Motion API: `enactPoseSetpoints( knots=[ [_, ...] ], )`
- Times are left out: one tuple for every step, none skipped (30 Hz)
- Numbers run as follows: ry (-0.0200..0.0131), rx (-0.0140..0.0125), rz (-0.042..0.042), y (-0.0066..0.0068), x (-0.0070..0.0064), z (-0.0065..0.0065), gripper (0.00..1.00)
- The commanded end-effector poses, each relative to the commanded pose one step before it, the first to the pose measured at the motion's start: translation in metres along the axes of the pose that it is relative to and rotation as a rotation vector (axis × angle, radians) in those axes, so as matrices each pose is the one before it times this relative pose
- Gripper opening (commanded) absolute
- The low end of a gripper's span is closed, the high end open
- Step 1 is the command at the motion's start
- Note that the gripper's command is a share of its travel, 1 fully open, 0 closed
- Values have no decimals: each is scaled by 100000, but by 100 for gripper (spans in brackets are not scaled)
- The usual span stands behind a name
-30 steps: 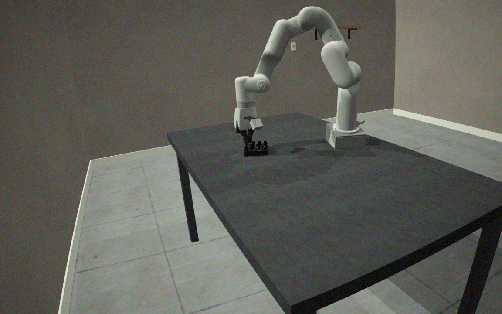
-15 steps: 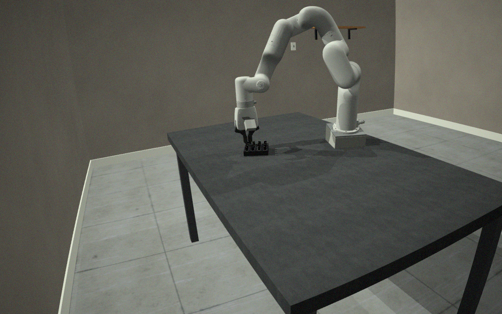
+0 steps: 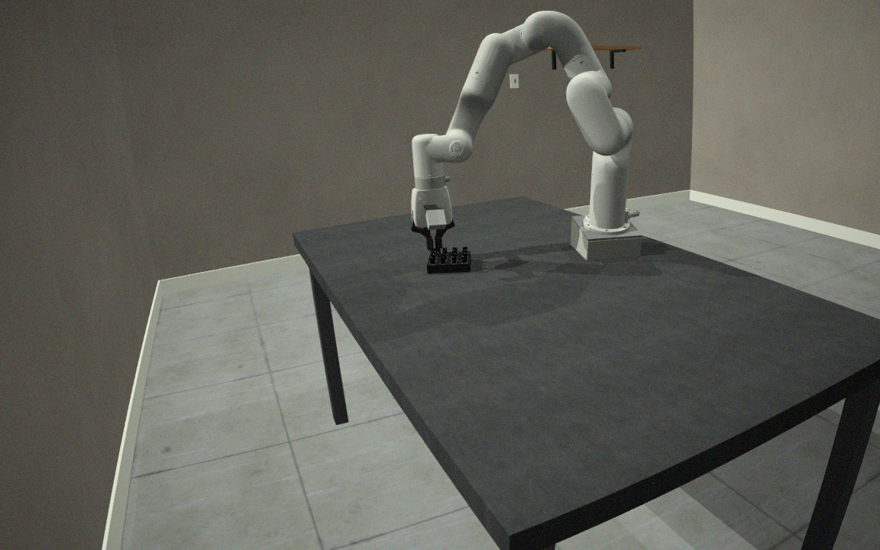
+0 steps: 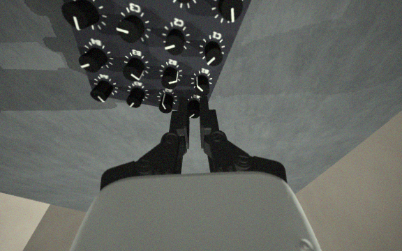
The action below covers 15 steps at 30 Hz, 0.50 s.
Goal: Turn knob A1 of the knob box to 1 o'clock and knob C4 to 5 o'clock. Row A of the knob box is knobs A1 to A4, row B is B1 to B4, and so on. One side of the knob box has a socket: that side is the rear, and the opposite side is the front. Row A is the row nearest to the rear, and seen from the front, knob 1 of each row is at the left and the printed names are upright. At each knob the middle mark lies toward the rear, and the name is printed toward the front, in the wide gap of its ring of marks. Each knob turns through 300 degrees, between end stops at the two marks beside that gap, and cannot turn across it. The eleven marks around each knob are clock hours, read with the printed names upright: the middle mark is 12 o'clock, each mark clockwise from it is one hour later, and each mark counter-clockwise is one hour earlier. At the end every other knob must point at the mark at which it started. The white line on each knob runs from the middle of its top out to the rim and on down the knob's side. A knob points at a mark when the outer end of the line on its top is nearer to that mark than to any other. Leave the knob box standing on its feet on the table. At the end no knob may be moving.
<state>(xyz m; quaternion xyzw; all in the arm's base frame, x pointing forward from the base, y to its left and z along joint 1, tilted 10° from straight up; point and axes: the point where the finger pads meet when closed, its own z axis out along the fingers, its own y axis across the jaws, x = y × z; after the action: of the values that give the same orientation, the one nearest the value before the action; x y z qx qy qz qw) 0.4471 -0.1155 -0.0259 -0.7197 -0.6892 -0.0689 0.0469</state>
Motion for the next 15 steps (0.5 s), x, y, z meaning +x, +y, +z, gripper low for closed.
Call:
enactPoseSetpoints(
  knots=[
    [-172,-376,14,152,-62,-141,8],
    [0,0,0,0,0,0,8],
    [0,0,0,0,0,0,8],
    [0,0,0,0,0,0,8],
    [0,0,0,0,0,0,8],
    [0,0,0,0,0,0,8],
    [0,0,0,0,0,0,8],
    [0,0,0,0,0,0,8],
    [0,0,0,0,0,0,8],
    [0,0,0,0,0,0,8],
    [0,0,0,0,0,0,19],
    [0,0,0,0,0,0,19],
    [0,0,0,0,0,0,19],
    [0,0,0,0,0,0,19],
    [0,0,0,0,0,0,19]
  ],
)
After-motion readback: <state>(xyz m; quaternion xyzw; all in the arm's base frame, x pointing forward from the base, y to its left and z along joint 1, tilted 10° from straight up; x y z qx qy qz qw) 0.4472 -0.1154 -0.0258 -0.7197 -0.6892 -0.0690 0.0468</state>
